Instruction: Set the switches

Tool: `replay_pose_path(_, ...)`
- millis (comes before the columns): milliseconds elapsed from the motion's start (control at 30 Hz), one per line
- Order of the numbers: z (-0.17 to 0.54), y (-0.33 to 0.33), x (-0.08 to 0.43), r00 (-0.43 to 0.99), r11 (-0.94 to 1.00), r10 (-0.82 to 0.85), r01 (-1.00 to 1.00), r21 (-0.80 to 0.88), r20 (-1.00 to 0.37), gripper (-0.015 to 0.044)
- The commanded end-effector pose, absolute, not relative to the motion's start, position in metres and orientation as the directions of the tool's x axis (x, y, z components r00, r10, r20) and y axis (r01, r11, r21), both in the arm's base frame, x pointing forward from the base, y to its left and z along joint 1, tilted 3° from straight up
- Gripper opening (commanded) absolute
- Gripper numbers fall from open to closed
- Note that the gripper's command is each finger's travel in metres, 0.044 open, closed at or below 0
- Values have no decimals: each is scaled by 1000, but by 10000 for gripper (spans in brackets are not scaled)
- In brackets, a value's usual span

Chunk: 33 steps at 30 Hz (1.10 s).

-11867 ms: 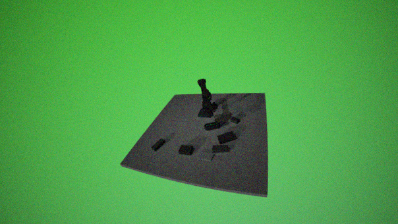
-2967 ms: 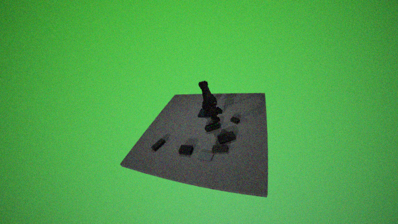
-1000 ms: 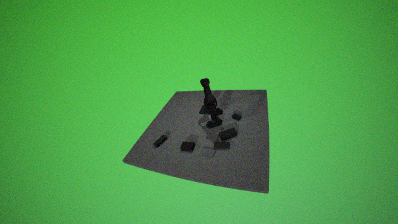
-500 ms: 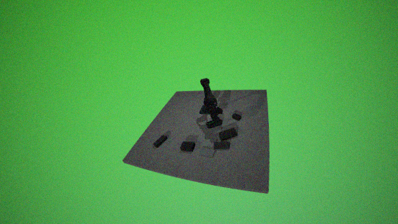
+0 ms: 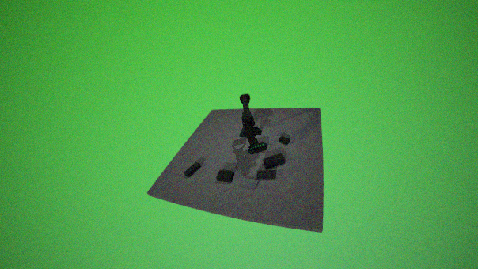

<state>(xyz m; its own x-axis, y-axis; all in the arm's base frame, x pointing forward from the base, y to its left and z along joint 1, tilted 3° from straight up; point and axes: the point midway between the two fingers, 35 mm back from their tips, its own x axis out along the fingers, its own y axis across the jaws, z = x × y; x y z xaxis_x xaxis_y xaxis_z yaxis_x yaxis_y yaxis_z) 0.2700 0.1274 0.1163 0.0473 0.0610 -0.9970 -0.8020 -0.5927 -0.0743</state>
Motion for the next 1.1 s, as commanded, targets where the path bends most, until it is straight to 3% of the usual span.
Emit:
replay_pose_path(0, 117, 115, 280, 46, -594, 63, -801, -75, -997, 0)
replay_pose_path(1067, 73, 118, 282, 46, -594, 63, -801, -75, -997, 0)
